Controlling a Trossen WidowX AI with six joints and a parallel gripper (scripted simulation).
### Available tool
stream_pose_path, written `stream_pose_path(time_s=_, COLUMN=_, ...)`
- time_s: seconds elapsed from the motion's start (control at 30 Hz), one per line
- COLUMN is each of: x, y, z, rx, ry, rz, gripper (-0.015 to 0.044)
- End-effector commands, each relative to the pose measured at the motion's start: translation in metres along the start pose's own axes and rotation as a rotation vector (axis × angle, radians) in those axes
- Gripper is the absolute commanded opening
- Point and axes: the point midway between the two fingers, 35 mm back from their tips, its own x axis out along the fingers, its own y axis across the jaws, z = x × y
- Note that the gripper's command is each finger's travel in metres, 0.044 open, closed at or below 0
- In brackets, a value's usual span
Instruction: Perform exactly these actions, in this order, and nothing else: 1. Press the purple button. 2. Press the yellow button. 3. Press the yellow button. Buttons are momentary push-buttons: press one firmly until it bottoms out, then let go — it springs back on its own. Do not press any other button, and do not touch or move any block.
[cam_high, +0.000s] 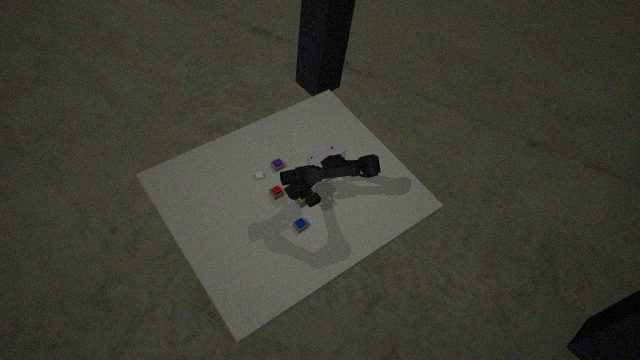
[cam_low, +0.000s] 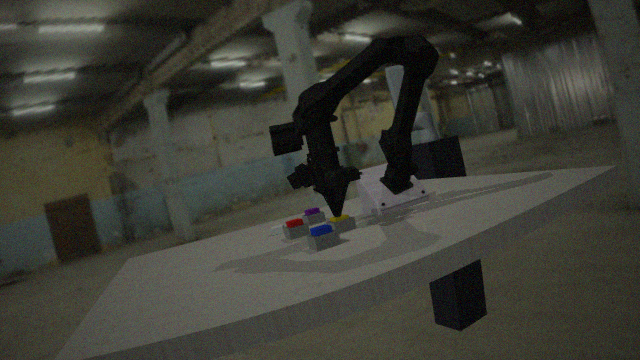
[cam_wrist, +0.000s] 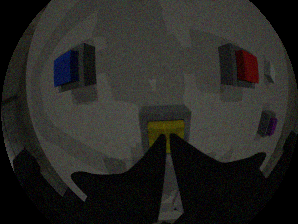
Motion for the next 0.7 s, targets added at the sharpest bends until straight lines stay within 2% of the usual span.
stream_pose_path(time_s=0.0, x=-0.003, y=0.0, z=0.0, rx=0.001, ry=0.0, rz=0.0, gripper=0.002)
stream_pose_path(time_s=0.13, x=-0.032, y=0.0, z=-0.002, rx=0.007, ry=0.006, rz=0.005, gripper=0.002)
stream_pose_path(time_s=0.67, x=-0.015, y=0.0, z=-0.001, rx=0.007, ry=0.005, rz=0.005, gripper=0.002)
